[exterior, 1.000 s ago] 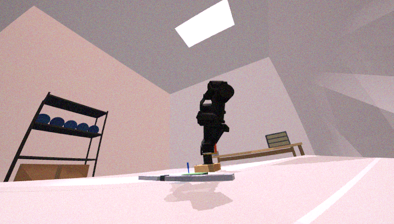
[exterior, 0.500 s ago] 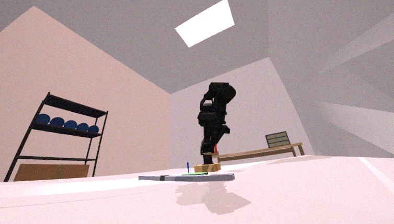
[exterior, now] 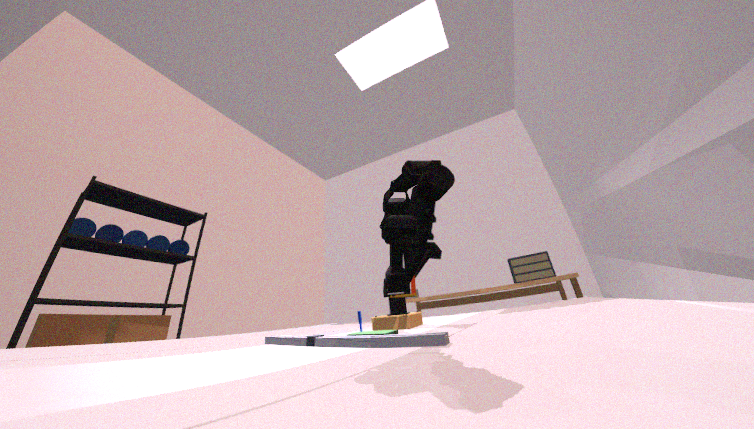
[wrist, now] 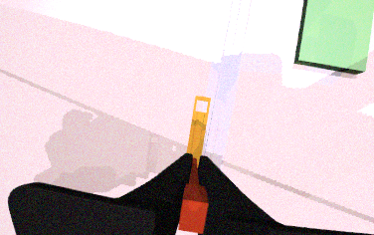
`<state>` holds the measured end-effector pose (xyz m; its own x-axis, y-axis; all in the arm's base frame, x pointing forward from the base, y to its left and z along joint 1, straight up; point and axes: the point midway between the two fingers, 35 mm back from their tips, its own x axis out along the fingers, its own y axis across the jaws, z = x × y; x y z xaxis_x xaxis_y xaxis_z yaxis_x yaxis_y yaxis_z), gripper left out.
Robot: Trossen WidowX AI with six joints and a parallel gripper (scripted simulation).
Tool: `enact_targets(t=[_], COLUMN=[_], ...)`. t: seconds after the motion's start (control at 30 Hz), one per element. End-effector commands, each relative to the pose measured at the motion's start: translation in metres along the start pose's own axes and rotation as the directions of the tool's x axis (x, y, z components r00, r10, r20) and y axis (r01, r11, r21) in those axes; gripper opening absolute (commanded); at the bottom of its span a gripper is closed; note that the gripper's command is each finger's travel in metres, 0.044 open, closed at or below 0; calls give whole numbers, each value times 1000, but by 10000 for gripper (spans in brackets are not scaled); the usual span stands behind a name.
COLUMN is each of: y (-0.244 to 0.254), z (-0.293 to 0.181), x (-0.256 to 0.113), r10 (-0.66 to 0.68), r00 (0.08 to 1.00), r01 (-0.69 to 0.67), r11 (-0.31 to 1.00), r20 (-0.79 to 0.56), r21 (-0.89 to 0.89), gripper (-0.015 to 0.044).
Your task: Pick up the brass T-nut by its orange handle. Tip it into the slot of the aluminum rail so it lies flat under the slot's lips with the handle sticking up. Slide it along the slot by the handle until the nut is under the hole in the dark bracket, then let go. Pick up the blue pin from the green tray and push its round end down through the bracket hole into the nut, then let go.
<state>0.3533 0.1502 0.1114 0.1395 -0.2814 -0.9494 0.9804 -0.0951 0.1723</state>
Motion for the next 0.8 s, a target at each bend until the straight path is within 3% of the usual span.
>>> enact_targets(t=[0.0, 0.77], y=[0, -4], z=[0, -2], x=[-2, -1], r10=[19, 96], r00=[1000, 995], r01=[-19, -96], r11=[1000, 995], r20=[0, 8], r21=[7, 20], gripper=[-150, -150])
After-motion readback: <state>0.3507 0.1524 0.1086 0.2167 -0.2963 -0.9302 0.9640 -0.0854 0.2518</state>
